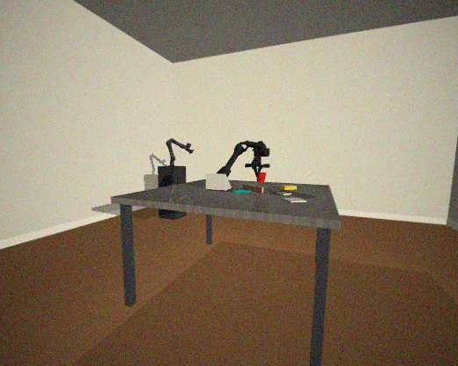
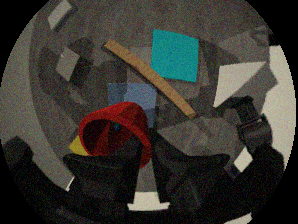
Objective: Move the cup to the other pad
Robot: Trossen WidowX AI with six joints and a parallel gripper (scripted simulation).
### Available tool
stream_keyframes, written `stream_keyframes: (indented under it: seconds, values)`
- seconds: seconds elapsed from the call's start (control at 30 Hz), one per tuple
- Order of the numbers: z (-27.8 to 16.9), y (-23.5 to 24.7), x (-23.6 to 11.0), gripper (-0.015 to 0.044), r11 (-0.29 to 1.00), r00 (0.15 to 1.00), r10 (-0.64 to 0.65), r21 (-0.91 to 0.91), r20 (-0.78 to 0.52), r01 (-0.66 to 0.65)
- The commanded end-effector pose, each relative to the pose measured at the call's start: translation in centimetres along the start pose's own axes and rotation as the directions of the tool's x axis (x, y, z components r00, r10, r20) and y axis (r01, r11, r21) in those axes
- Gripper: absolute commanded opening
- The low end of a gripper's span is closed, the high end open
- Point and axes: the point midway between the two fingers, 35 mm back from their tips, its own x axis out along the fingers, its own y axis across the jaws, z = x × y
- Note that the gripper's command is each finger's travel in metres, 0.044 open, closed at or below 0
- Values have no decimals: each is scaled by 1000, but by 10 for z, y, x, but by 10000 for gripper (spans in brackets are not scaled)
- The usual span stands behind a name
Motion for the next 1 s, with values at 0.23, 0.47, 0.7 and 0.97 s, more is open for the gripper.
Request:
stream_keyframes:
  seconds: [0.23, 0.47, 0.7, 0.97]
  values:
    - [25, -17, -2, 0, 1000, 1000, -6, -3, 6, 6]
    - [41, -28, -3, 0, 1000, 1000, -8, -4, 7, 8]
    - [56, -38, -5, 0, 1000, 1000, -8, -3, 8, 8]
    - [73, -50, -7, 0, 1000, 1000, -9, -3, 9, 9]
